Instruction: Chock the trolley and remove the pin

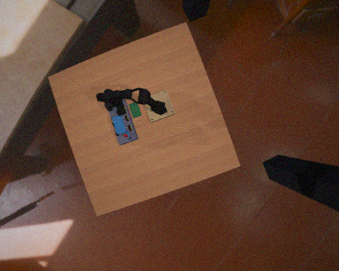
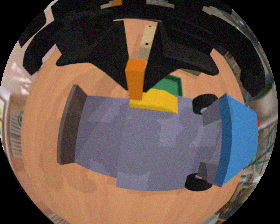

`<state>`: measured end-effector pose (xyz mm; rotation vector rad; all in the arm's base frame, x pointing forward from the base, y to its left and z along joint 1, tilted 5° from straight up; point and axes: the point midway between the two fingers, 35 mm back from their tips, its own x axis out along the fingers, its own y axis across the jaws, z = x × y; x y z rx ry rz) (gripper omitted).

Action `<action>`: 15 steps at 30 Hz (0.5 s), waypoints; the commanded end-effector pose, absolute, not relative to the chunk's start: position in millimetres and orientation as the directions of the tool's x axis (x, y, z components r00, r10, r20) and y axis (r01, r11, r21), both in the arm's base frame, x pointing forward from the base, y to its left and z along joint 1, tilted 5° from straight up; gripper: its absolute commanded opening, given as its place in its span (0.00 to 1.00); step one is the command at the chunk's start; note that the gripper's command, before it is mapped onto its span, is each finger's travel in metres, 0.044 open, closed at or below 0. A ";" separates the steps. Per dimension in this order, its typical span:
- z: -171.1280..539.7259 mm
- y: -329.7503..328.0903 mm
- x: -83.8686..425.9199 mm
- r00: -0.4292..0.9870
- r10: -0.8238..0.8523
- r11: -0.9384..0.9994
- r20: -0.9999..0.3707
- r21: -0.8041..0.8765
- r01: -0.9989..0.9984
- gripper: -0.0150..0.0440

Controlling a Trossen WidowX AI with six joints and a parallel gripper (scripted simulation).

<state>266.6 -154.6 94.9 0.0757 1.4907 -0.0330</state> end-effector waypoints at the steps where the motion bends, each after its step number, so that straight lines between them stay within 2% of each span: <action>1: 88.3 -153.2 266.4 0.075 0.032 0.997 -0.997 0.037 0.073 0.25; 15: 89.9 -141.5 267.4 0.076 0.033 0.997 -0.997 0.039 0.073 0.25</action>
